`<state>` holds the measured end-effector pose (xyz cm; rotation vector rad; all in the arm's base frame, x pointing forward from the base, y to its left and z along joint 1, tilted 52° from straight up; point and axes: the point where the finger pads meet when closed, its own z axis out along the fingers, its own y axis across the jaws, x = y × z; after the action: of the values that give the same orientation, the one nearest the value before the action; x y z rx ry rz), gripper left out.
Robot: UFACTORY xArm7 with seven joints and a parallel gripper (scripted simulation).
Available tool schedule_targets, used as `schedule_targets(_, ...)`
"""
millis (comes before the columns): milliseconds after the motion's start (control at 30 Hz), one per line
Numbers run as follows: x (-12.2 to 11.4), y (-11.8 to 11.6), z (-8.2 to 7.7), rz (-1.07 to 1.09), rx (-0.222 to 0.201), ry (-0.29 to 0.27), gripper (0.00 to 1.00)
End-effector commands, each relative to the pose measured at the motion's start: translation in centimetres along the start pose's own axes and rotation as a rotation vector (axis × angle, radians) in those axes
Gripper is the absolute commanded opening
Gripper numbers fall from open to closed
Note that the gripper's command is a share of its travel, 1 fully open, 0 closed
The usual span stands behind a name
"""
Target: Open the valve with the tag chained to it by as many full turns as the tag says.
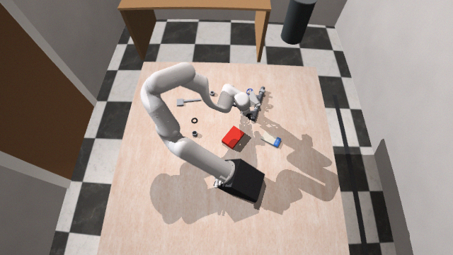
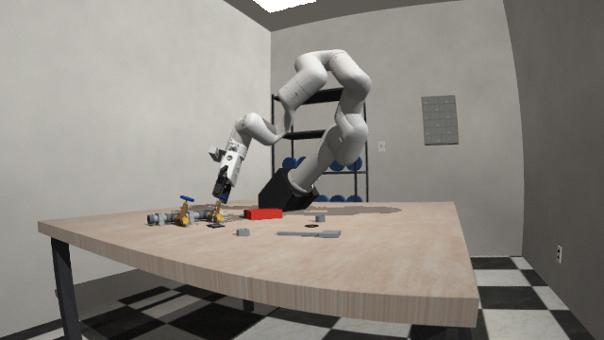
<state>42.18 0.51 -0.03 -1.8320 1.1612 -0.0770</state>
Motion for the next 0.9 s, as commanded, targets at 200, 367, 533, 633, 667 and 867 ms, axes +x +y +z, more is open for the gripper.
schedule_targets(200, 0.2, -0.07, -0.14, 0.346, -0.061, -0.039, 1.0)
schedule_targets(367, 0.2, -0.07, -0.14, 0.346, -0.061, -0.039, 0.0)
schedule_targets(533, 0.2, -0.07, -0.14, 0.346, -0.061, -0.039, 0.0)
schedule_targets(633, 0.2, -0.07, -0.14, 0.346, -0.061, -0.039, 0.0)
schedule_targets(667, 0.2, -0.07, -0.14, 0.346, -0.061, -0.039, 0.0)
schedule_targets(867, 0.2, -0.07, -0.14, 0.346, -0.061, -0.039, 0.0)
